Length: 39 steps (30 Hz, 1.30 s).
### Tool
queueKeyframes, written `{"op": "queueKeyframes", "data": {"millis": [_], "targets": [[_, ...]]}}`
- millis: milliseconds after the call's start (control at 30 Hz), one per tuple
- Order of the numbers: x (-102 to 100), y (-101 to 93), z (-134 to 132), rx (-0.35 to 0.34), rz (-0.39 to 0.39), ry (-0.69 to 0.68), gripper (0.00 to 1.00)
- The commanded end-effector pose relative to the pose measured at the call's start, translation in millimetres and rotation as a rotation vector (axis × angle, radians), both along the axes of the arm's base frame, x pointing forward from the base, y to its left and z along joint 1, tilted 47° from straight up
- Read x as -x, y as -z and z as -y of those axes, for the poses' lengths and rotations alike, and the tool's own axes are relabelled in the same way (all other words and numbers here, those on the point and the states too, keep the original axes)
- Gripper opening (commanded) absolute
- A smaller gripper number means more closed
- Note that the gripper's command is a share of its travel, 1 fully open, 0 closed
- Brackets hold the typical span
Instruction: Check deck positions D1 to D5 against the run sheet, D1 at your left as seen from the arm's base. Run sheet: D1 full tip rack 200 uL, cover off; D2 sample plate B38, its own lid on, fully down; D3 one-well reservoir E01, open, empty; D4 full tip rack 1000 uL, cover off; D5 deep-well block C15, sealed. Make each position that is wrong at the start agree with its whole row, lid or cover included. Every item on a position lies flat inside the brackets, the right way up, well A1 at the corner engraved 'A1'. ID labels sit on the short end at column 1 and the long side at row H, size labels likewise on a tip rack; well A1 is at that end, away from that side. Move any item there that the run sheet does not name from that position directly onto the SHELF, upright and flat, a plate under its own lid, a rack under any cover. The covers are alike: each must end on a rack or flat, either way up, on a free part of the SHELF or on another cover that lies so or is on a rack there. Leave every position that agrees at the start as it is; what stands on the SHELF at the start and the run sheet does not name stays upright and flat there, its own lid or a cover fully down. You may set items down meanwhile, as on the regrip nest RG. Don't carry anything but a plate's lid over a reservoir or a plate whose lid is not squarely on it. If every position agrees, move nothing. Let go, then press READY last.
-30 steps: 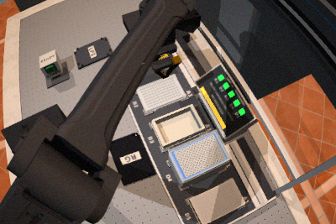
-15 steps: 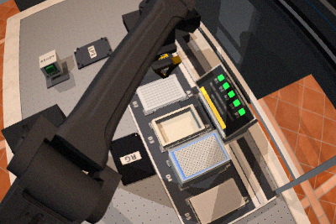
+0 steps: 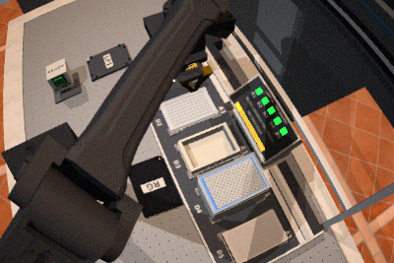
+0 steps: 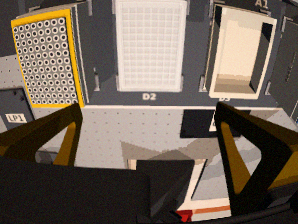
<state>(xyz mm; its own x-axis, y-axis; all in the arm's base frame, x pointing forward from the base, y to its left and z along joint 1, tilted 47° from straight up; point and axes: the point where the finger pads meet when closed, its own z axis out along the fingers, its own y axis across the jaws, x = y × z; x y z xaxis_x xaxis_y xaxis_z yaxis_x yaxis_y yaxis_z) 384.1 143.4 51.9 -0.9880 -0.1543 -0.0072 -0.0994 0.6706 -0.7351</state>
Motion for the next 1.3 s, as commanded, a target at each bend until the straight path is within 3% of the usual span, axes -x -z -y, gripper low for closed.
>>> {"op": "queueKeyframes", "data": {"millis": [0, 467, 533, 567, 633, 867, 900, 933, 967, 1000, 1267], "targets": [[-17, -5.5, -19, -0.041, 0.064, 0.012, 1.0], [-8, 47.7, -76, -0.048, 0.063, -0.006, 1.0], [-8, 47.7, -76, -0.048, 0.063, -0.006, 1.0], [-14, 50.7, -64, -0.041, 0.06, 0.03, 1.0], [-6, 58.9, -87, -0.048, 0.061, -0.007, 1.0], [-2, 84.5, -111, -0.05, 0.061, -0.007, 1.0], [-2, 84.0, -110, -0.046, 0.06, -0.009, 1.0], [-4, 87.3, -88, -0.029, 0.046, 0.029, 1.0], [6, 91.7, -79, -0.007, 0.024, 0.029, 1.0], [1, 80.1, -96, -0.032, 0.042, 0.003, 1.0], [1, 80.2, -96, -0.032, 0.042, 0.003, 1.0]]}}
